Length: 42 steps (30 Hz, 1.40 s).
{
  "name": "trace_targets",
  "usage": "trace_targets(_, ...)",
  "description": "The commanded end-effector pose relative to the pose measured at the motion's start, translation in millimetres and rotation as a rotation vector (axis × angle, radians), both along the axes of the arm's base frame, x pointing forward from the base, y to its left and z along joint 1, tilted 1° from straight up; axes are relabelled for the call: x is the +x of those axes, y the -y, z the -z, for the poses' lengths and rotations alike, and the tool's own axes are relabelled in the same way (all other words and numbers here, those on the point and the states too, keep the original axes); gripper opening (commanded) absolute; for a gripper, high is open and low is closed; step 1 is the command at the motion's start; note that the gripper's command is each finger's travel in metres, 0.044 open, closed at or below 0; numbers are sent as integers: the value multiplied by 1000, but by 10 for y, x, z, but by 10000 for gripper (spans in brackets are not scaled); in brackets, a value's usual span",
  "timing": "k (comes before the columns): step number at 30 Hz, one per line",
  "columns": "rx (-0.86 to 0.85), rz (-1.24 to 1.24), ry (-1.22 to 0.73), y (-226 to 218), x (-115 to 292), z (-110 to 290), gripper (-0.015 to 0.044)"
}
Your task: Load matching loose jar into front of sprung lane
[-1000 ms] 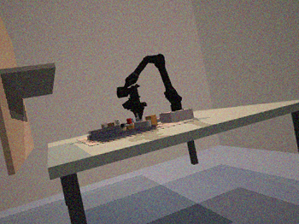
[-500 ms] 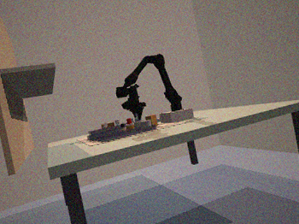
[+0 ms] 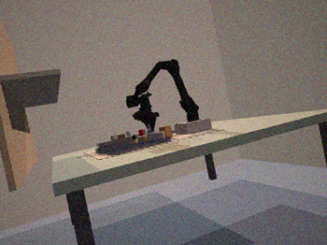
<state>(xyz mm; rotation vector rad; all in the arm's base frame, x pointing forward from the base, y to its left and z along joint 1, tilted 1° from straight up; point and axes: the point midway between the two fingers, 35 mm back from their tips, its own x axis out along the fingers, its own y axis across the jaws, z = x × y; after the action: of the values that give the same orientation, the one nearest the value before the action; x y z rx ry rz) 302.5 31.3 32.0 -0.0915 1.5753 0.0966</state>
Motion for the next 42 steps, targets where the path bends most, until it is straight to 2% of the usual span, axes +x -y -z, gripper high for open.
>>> trace_targets(1,5,-3,16,-12,61,-21,0)
trace_targets(42,5,-3,18,-32,228,-33,0)
